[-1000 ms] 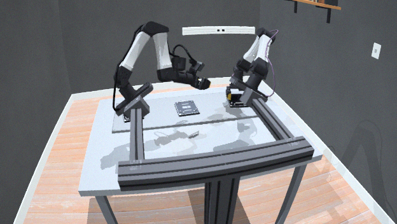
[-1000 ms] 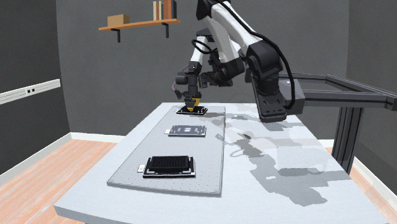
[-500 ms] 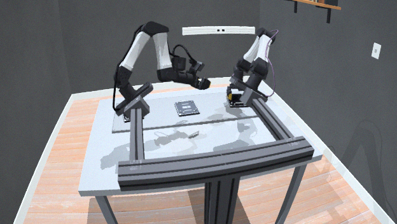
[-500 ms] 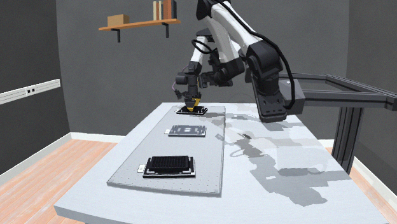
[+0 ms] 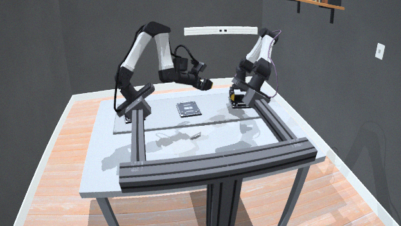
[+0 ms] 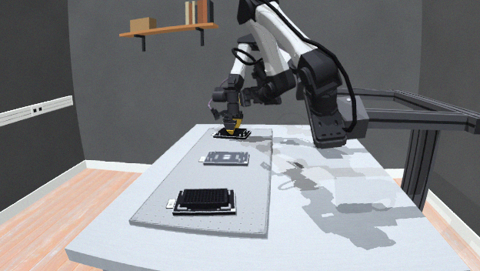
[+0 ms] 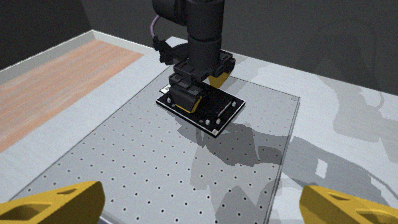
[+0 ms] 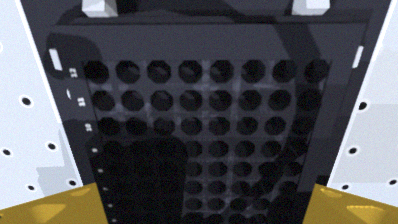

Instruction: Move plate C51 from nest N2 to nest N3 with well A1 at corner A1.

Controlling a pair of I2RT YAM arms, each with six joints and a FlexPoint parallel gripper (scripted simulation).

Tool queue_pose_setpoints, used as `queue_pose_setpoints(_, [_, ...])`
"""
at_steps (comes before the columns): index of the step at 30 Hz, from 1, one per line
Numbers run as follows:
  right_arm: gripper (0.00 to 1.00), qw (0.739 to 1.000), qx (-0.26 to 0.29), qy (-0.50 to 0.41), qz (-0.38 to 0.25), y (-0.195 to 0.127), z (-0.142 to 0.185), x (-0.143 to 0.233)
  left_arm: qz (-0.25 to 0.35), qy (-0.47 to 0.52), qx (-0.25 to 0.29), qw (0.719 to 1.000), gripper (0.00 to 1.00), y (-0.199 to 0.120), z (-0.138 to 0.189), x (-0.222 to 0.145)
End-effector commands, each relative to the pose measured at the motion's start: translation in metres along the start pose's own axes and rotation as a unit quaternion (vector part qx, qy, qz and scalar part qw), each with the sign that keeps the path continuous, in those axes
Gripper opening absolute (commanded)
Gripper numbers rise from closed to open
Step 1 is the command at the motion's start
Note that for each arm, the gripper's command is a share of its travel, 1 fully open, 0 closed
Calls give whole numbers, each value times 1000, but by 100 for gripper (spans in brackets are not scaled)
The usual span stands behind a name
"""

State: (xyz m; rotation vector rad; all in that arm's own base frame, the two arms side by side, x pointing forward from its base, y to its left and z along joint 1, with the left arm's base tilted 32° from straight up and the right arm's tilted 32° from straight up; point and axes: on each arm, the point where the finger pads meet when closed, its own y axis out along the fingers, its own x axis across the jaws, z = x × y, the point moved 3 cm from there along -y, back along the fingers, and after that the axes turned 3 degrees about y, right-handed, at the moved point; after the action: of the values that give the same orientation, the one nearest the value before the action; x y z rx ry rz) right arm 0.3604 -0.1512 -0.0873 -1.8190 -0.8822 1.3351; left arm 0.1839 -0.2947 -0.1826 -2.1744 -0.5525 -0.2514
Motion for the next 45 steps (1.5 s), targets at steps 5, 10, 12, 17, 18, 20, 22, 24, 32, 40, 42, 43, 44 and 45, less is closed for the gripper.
queue_pose_setpoints(5, [74,1000,-10,-2,0,-43,-5,3,-3,0,-12,1000,100,2,-6,1])
queue_pose_setpoints(10, [74,1000,-4,-3,1,-51,-1,3,-3,-7,10,1000,100,2,3,0])
queue_pose_setpoints(12, [74,1000,0,3,2,-45,1,1,-6,-14,18,1000,100,0,-3,0])
queue_pose_setpoints(17, [74,1000,15,8,-4,-44,4,19,-6,-25,60,998,100,-6,0,-10])
queue_pose_setpoints(18, [74,1000,19,13,-5,-44,4,29,-5,-26,69,997,100,-10,-4,-12])
queue_pose_setpoints(20, [74,1000,25,11,-10,-45,3,59,-6,-29,85,996,100,-22,-11,-13])
queue_pose_setpoints(22, [74,1000,28,3,-12,-45,4,95,-10,-34,96,995,100,-33,-22,-13])
queue_pose_setpoints(24, [74,1000,27,-7,-13,-46,6,127,-13,-37,103,994,100,-45,-31,-12])
queue_pose_setpoints(32, [74,998,20,-54,-5,-48,45,244,-35,-52,129,990,100,-99,-59,-7])
queue_pose_setpoints(40, [74,996,5,-87,6,-47,84,304,-61,-59,150,985,100,-158,-67,1])
queue_pose_setpoints(42, [74,996,1,-94,7,-46,92,313,-70,-61,155,984,100,-175,-67,4])
queue_pose_setpoints(43, [74,995,0,-98,7,-46,95,316,-74,-61,156,983,100,-184,-66,6])
queue_pose_setpoints(44, [74,995,-2,-101,7,-46,97,319,-78,-62,158,982,100,-192,-65,8])
queue_pose_setpoints(45, [74,995,-3,-103,6,-46,98,321,-83,-62,159,982,100,-200,-64,9])
